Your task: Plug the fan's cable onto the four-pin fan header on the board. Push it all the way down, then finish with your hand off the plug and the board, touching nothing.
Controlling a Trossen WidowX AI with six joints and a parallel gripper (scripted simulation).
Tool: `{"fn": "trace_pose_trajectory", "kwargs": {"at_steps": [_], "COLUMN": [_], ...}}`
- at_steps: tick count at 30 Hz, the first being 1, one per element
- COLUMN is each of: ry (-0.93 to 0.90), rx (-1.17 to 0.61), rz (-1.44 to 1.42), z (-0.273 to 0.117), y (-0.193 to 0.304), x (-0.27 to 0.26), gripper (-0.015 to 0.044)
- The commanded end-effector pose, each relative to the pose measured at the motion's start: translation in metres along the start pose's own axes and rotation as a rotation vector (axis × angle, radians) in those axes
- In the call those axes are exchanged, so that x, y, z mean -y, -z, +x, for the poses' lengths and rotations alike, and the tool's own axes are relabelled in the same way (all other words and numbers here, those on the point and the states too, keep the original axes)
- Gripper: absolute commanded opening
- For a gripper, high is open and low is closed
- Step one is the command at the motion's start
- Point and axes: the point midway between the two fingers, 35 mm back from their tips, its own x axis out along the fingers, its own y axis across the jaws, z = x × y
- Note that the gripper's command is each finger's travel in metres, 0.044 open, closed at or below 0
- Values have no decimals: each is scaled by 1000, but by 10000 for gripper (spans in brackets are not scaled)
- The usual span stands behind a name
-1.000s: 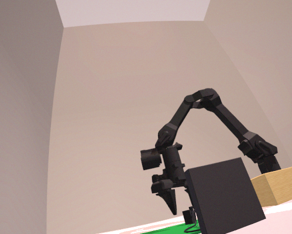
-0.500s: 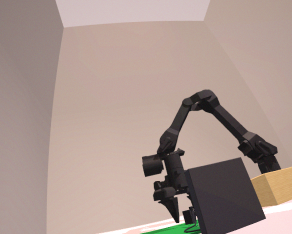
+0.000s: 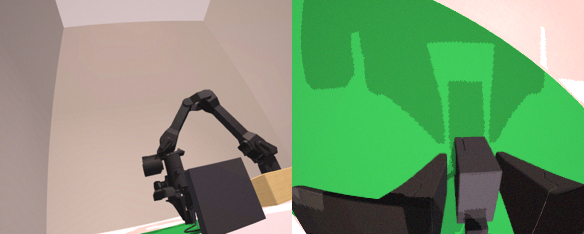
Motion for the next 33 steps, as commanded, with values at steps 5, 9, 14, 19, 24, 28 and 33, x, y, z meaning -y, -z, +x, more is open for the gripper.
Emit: {"fn": "trace_pose_trajectory", "kwargs": {"at_steps": [5,9,14,19,24,28,33], "ry": [0,0,1,0,-1,-2,-2], "rx": [0,3,4,4,3,2,1], "rz": [0,-2,-3,84,258,398,572], "z": [0,-39,-50,-49,-49,-49,-49], "y": [0,0,0,4,13,20,29], "x": [0,-1,0,-4,-10,-15,-20], "gripper": [0,0,0,0,0,0,0]}}
